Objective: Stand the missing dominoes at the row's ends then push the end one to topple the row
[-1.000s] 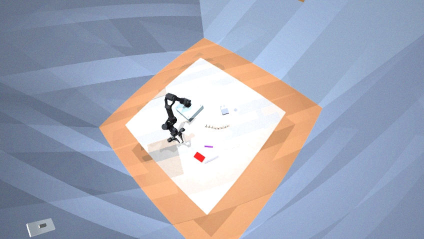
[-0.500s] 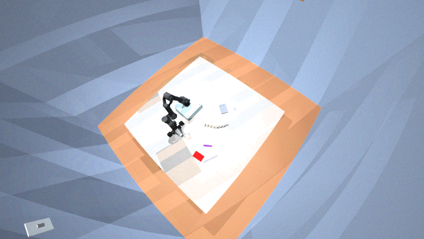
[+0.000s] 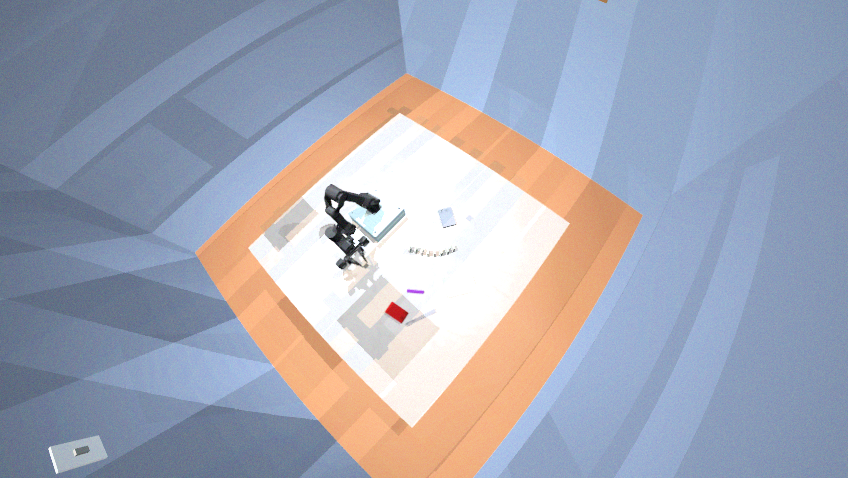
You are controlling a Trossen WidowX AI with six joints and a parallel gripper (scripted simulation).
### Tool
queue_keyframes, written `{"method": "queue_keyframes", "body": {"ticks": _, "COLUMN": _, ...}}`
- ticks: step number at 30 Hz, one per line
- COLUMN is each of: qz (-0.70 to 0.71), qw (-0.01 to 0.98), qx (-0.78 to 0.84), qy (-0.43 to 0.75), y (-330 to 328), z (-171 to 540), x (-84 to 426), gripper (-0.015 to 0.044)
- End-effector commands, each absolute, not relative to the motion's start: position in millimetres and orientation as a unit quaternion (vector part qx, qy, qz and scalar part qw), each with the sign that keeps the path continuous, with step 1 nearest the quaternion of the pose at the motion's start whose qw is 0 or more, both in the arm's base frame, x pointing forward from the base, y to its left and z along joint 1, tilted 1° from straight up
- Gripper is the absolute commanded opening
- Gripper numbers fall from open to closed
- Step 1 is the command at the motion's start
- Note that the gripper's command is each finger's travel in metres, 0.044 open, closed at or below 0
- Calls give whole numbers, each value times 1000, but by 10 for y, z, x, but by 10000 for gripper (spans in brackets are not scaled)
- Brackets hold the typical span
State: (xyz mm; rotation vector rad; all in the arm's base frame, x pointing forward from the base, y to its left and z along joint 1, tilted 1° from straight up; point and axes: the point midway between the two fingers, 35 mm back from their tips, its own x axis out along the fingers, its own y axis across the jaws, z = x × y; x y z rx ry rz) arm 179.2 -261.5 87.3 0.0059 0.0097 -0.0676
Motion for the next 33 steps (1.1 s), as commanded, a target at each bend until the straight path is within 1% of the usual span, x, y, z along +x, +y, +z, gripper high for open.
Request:
{"method": "queue_keyframes", "body": {"ticks": 1, "qz": -32, "qw": 999, "qx": 4, "qy": 4, "y": -2603, "z": 872, "x": 1789, "gripper": 107}}
{"method": "queue_keyframes", "body": {"ticks": 9, "qz": -32, "qw": 999, "qx": 5, "qy": 6, "y": -2614, "z": 825, "x": 1793, "gripper": 107}}
{"method": "queue_keyframes", "body": {"ticks": 33, "qz": -25, "qw": 999, "qx": 6, "qy": 28, "y": -2669, "z": 8, "x": 1822, "gripper": 107}}
